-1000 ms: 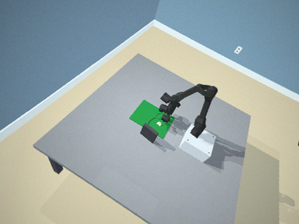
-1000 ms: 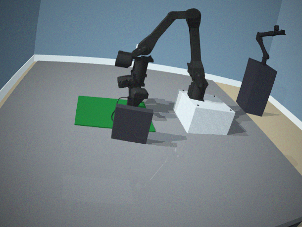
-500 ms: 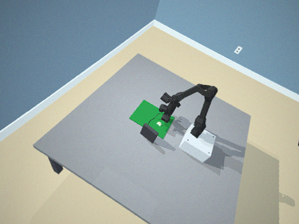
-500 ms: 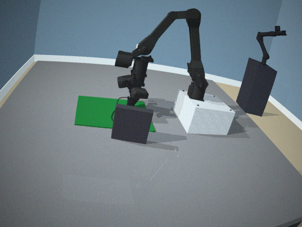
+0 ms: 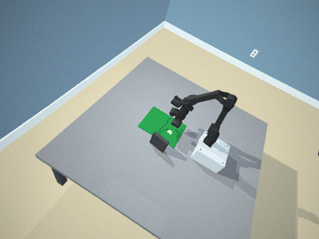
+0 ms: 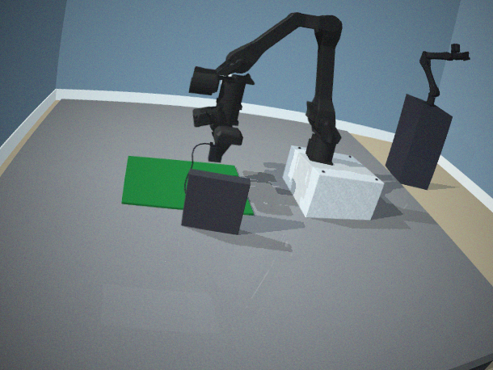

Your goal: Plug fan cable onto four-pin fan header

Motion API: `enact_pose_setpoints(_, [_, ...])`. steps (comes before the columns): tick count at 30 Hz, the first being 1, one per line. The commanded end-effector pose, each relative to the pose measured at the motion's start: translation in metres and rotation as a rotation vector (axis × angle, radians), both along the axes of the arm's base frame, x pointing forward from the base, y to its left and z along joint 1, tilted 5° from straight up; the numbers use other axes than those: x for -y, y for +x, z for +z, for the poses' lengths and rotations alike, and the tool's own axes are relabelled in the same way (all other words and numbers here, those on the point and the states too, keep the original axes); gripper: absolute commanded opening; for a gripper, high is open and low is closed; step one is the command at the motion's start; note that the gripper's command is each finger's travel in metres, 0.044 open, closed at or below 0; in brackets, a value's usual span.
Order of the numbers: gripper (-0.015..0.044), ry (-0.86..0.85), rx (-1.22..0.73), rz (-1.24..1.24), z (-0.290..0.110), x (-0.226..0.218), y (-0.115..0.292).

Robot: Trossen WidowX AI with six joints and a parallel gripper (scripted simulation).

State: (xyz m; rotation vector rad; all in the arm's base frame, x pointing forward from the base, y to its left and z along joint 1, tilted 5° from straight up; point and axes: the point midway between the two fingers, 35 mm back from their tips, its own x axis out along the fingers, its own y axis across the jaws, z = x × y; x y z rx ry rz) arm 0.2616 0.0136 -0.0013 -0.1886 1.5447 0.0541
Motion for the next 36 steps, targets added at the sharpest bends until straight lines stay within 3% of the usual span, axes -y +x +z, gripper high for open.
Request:
enact_pose_setpoints(1, [0.0000,0.007,0.006,-0.092,-0.003,-0.033,0.003])
enact_pose_setpoints(5, [0.0000,0.010,0.012,-0.170,-0.005,-0.058,0.001])
enact_pose_setpoints(36, [0.0000,0.010,0.012,-0.178,-0.017,-0.057,-0.005])
